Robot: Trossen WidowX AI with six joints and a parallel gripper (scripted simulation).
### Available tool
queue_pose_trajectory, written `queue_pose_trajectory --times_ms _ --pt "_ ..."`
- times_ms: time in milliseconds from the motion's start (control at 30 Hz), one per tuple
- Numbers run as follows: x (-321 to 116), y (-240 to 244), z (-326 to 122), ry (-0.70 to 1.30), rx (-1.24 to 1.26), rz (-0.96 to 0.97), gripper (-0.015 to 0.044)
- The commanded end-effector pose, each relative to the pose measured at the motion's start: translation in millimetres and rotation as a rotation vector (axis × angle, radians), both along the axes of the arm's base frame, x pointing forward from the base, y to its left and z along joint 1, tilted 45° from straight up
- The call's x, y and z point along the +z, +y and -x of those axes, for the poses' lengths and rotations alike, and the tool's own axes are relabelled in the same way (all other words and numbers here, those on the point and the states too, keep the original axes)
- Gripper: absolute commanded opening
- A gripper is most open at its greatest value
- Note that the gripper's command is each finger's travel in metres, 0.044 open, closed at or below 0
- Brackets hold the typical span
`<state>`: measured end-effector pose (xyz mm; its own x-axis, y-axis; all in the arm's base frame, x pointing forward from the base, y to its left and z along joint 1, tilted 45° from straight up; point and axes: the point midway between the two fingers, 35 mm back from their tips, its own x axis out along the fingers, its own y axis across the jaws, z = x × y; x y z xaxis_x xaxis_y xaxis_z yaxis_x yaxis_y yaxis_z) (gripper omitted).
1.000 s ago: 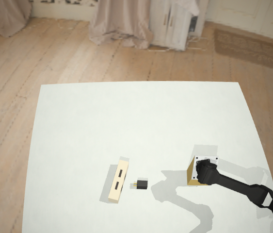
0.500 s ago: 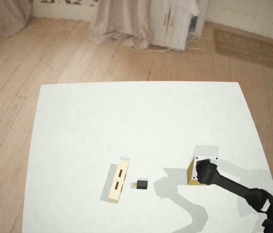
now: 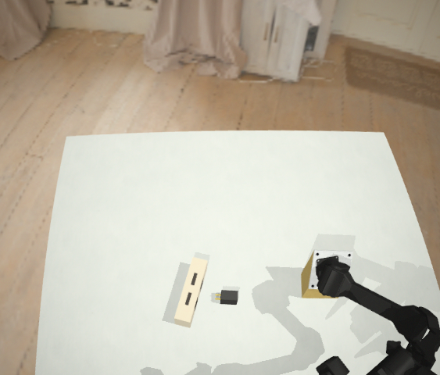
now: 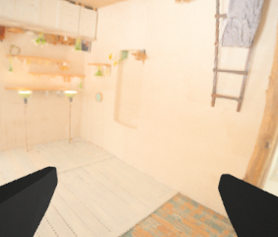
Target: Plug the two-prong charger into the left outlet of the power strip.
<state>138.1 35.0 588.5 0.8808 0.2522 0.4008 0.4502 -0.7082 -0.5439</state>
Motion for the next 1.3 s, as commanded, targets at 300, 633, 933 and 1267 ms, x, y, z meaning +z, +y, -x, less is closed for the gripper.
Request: queue_pose_trajectory --times_ms 300,633,933,1267 --pt "-38 -26 -62 0.204 0.062 -0.182 0.044" --pt "-87 -47 -117 0.434 0.108 -0.419 0.044" --pt "-145 -63 -160 0.667 0.127 -0.653 0.044" --pt "-213 -74 -194 0.916 0.118 -0.932 0.044"
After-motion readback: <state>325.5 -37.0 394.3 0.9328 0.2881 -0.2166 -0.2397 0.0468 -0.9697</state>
